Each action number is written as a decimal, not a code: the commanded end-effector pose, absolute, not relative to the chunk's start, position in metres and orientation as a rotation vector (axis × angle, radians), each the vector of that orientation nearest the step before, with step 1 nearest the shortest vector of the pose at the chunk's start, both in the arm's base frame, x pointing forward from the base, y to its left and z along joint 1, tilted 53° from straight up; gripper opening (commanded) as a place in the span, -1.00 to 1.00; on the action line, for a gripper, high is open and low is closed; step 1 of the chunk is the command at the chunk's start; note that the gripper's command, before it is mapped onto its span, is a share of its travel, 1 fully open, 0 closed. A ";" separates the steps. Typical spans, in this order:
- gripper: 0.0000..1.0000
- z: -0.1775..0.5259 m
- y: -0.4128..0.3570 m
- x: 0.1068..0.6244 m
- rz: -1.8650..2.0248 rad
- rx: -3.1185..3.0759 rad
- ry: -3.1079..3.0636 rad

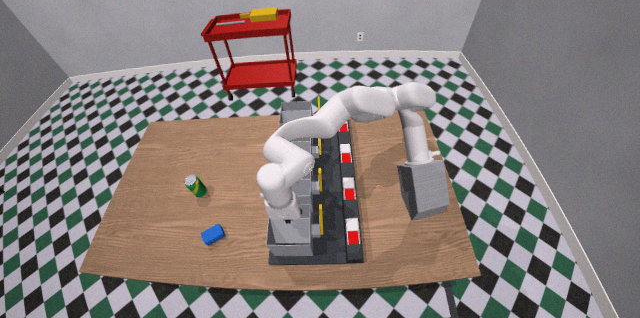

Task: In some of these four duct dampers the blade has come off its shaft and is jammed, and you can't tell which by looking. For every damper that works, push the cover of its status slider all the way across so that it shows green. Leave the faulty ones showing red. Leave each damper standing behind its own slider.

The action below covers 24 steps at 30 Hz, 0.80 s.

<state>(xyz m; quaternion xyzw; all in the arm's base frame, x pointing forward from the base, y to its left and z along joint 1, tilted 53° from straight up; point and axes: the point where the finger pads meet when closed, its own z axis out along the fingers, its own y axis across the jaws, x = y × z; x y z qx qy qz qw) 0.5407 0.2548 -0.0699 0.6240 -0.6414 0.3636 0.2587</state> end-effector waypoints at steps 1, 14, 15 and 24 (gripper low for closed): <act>-1.00 -0.061 0.254 0.544 0.983 1.695 -1.733; -1.00 0.030 0.205 0.564 0.987 1.691 -1.735; -1.00 0.036 0.201 0.564 0.987 1.691 -1.735; -1.00 0.089 0.157 0.555 0.986 1.691 -1.734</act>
